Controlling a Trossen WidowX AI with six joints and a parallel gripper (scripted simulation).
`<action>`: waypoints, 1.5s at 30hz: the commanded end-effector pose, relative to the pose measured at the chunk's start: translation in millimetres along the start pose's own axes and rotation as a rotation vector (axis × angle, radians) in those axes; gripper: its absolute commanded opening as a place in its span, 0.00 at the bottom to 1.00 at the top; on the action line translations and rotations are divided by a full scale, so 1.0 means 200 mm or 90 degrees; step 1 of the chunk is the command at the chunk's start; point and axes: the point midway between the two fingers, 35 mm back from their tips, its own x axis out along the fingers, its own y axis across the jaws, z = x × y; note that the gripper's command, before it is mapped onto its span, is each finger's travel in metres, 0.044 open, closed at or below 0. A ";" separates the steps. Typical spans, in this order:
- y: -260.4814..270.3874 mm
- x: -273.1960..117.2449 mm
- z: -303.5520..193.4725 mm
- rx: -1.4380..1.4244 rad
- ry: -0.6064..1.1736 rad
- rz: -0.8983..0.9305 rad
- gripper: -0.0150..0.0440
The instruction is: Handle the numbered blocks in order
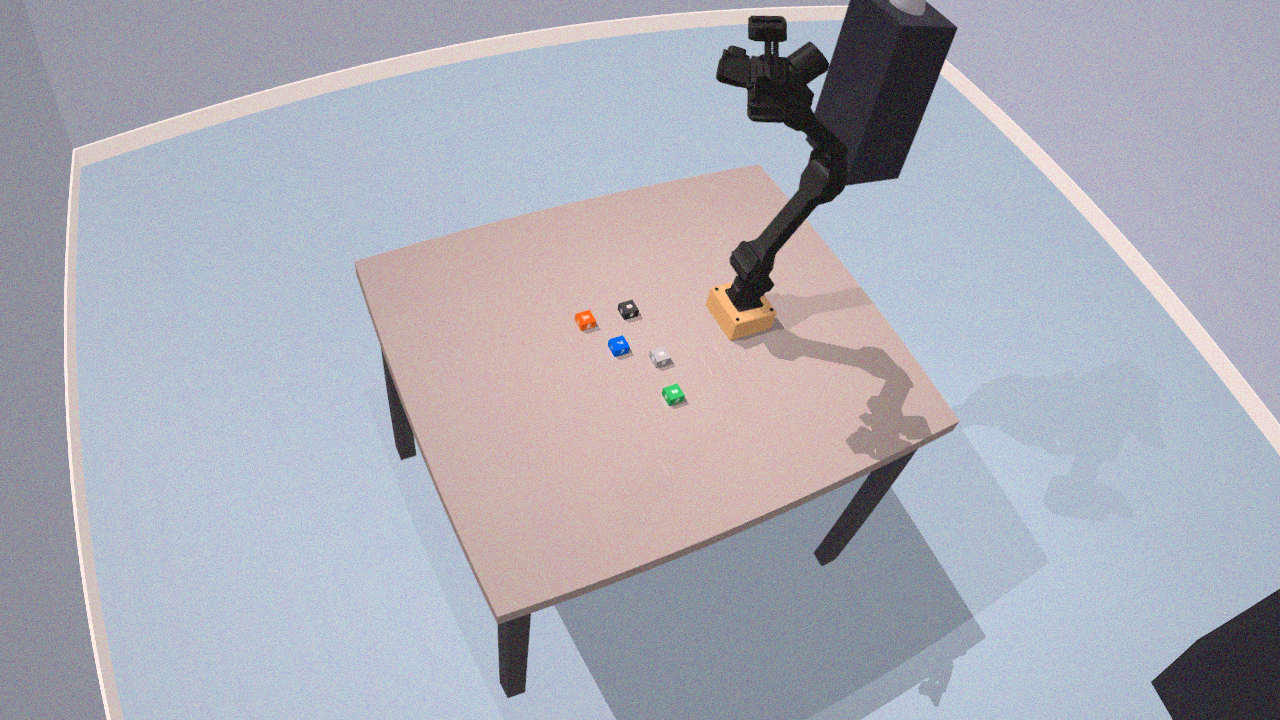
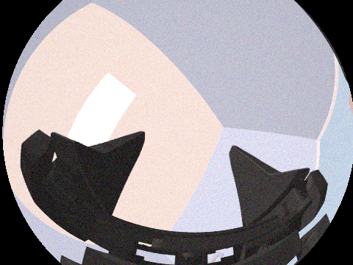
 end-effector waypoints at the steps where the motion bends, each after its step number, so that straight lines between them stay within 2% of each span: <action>1: -0.01 0.00 0.02 -0.008 -0.008 -0.004 0.93; 5: -0.22 0.00 0.40 -0.147 -0.141 -0.091 0.93; 12: -0.50 -0.13 0.86 -0.326 -0.280 -0.264 0.93; 18: -0.79 -0.43 1.28 -0.493 -0.359 -0.518 0.93; 24: -1.02 -0.78 1.55 -0.600 -0.348 -0.784 0.93; 30: -1.22 -1.21 1.69 -0.650 -0.235 -1.071 0.93; 37: -1.39 -1.74 1.69 -0.604 0.051 -1.369 0.93; 43: -1.46 -2.13 1.54 -0.469 0.403 -1.500 0.93; 45: -1.46 -2.16 1.52 -0.453 0.437 -1.504 0.93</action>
